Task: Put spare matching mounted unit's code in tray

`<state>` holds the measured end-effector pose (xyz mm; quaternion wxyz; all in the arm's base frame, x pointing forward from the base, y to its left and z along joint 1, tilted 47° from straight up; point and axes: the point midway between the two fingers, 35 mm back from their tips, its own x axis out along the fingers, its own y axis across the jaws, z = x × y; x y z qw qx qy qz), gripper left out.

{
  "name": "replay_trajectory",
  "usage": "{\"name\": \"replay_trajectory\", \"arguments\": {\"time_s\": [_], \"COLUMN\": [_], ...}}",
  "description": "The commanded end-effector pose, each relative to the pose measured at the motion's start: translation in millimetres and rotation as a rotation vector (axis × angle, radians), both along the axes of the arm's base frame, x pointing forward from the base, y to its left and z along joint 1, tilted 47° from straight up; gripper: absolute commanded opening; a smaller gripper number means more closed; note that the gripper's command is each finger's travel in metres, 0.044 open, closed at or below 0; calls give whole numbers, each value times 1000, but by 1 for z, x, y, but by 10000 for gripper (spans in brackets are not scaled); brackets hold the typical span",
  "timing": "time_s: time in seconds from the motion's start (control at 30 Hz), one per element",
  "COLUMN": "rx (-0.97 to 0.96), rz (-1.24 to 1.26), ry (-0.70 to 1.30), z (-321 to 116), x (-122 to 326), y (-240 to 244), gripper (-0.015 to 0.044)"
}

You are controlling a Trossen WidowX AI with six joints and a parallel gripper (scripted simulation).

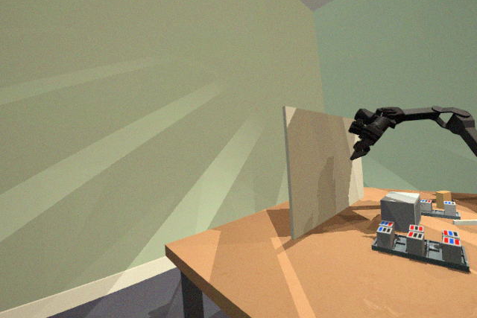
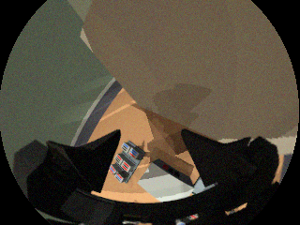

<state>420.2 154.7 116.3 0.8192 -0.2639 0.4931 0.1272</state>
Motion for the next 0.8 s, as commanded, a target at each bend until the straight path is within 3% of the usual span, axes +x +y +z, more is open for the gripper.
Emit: {"name": "replay_trajectory", "arguments": {"time_s": [0.0,0.13,0.77], "rx": [-430,-530,-531], "rz": [-631,-663,-670], "ry": [126,156,158], "z": [-8,-1,-3], "x": [-30,-42,-42], "y": [-59,-69,-72], "gripper": [440,440,440]}}
